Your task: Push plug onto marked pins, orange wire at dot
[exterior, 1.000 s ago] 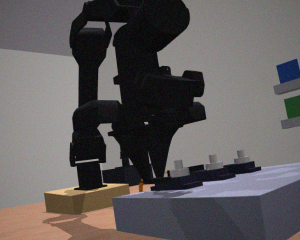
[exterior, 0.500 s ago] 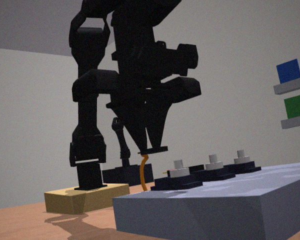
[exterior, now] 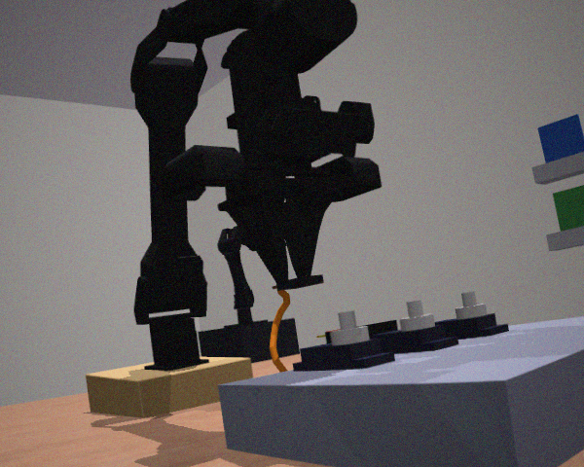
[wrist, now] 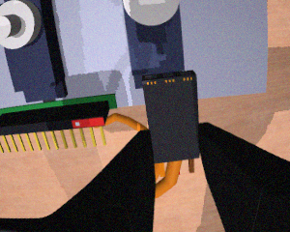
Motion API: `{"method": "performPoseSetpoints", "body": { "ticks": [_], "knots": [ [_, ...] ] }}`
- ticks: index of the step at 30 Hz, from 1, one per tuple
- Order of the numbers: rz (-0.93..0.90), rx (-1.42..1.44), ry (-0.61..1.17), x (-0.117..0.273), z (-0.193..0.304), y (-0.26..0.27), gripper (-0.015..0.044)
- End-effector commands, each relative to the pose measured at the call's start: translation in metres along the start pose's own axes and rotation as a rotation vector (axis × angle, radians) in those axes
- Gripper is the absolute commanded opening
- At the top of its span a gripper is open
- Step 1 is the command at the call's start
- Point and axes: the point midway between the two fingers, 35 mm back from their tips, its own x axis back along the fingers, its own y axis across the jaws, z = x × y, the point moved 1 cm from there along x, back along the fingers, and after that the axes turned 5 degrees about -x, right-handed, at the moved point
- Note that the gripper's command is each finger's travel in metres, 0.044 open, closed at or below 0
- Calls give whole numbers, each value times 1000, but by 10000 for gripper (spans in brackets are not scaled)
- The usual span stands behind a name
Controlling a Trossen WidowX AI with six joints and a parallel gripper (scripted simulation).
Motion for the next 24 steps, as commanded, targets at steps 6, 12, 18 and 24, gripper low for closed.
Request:
{"method": "performPoseSetpoints", "body": {
  "ticks": [6,12,18,24],
  "knots": [
    [2,-8,-6,2,34,17,0],
    [1,-11,-4,-1,57,26,0],
    [1,-15,-3,-6,80,34,0],
    [0,-17,-1,-10,98,39,0]
  ]
}}
